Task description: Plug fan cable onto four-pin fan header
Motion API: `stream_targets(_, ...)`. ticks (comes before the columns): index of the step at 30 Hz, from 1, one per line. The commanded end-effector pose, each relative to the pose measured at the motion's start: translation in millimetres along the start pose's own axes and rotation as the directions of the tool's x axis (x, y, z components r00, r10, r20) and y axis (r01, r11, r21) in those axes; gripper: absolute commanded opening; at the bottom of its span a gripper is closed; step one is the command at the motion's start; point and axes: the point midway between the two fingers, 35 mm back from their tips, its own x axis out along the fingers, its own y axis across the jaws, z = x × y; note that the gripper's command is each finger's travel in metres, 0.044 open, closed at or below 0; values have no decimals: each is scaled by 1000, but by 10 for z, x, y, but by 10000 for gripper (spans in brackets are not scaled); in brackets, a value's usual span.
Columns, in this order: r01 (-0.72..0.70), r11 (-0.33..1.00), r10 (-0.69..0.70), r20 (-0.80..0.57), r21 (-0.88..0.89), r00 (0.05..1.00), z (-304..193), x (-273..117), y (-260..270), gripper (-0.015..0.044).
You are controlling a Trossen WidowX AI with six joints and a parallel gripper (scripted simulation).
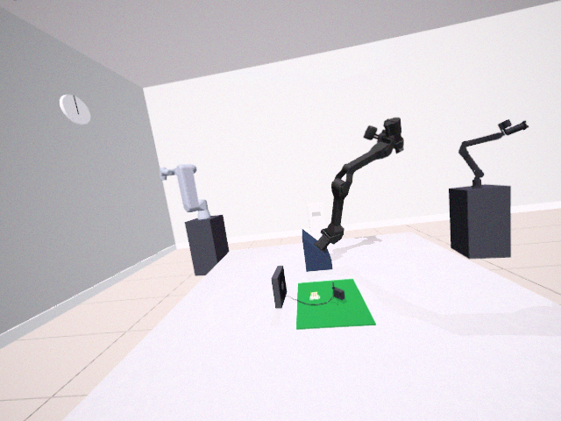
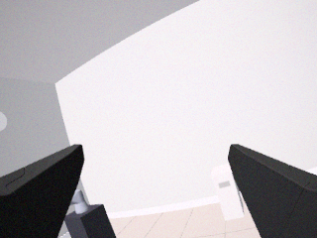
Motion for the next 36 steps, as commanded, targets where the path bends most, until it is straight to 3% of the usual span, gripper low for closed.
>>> stream_targets(1,0,1000,0,0,0,1000,0,0,0,426)
stream_targets(8,57,997,-56,-12,53,998,-72,31,-181,440)
stream_targets(13,252,936,-244,-65,247,968,-370,11,-853,440)
stream_targets(20,495,755,-487,-138,429,863,-743,-301,-1645,440)
stream_targets(28,689,431,-730,-224,582,646,-1214,-1056,-2349,440)
stream_targets(36,679,4,-875,-326,734,358,-1735,-2188,-2714,440)
